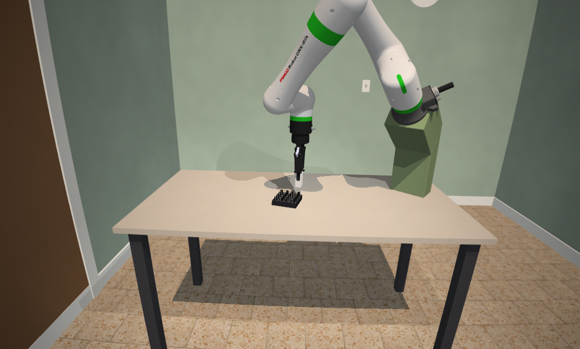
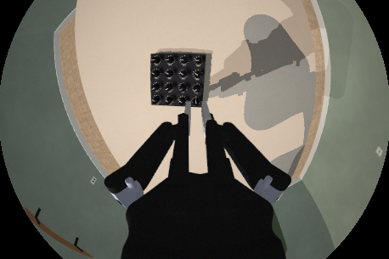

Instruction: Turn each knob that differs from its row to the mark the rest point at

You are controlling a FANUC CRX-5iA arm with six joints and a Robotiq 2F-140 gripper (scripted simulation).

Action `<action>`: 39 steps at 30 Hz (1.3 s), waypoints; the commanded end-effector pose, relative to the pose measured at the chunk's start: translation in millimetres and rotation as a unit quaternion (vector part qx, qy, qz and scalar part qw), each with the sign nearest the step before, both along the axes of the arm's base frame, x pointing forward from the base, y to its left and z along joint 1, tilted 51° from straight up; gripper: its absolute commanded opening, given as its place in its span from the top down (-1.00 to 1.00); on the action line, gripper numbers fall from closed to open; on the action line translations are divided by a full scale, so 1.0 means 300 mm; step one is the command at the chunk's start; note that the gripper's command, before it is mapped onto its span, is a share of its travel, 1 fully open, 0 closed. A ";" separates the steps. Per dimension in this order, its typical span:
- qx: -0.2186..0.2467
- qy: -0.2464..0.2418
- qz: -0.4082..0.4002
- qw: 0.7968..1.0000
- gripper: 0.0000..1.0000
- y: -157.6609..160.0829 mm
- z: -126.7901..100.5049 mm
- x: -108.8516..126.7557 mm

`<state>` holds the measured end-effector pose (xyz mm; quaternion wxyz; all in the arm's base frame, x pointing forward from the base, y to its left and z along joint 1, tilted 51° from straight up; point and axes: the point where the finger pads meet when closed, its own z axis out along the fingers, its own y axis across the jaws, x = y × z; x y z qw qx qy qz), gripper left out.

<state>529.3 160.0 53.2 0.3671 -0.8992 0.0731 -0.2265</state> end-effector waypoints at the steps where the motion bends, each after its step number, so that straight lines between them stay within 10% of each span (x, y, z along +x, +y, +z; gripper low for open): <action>1: 0.000 0.000 0.000 1.000 0.77 -0.001 0.000 0.000; 14: 0.008 0.012 -0.012 1.000 0.77 -0.001 0.001 0.000; 28: 0.102 0.139 -0.139 0.975 0.77 -0.008 0.006 -0.004; 39: 0.191 0.259 -0.260 0.911 0.77 -0.014 0.012 -0.009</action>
